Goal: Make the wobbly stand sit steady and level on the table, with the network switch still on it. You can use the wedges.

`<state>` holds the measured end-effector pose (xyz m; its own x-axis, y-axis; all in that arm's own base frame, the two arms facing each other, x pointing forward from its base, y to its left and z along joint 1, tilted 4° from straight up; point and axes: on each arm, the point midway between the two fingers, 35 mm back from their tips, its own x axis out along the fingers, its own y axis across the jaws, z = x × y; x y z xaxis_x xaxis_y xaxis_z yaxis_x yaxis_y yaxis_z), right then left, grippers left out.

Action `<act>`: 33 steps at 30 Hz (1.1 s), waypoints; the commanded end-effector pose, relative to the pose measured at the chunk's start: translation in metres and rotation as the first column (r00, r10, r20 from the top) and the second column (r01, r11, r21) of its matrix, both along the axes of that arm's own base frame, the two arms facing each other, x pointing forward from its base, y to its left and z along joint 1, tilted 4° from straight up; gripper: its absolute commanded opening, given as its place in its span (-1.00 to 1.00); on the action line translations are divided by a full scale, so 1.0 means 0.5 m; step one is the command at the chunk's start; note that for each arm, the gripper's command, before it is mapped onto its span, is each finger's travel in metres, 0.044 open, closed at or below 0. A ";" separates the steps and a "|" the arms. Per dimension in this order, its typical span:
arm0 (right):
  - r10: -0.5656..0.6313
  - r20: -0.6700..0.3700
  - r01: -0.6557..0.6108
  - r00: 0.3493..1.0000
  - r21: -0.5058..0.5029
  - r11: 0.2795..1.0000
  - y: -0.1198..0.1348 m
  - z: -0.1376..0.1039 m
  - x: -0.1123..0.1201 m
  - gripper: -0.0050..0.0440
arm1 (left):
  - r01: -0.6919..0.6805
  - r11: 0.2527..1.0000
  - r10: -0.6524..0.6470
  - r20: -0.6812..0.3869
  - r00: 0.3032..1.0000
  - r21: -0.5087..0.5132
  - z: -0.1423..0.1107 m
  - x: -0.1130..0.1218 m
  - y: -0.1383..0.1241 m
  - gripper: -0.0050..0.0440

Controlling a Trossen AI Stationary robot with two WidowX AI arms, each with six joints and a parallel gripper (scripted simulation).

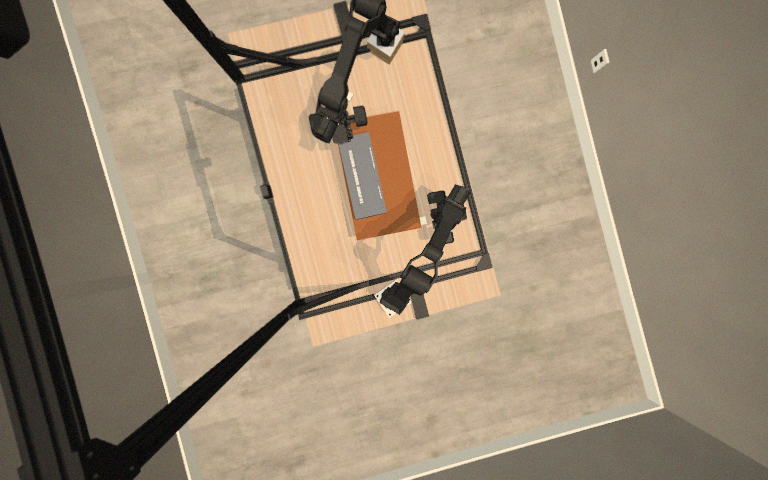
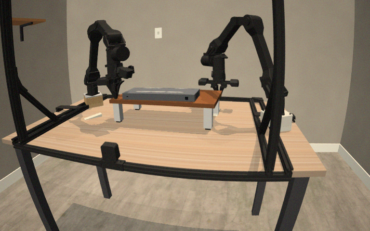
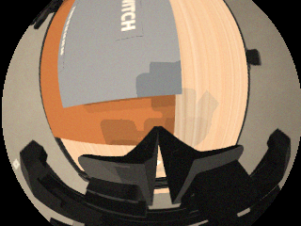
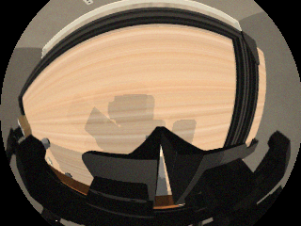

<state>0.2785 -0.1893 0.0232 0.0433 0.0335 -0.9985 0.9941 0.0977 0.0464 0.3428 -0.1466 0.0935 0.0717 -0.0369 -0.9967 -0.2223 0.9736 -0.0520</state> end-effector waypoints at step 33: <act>-0.005 0.031 0.005 1.000 -0.023 1.000 -0.013 0.254 -0.007 -0.80 | 0.036 0.998 -0.027 0.151 0.988 -0.055 0.169 0.038 -0.015 1.00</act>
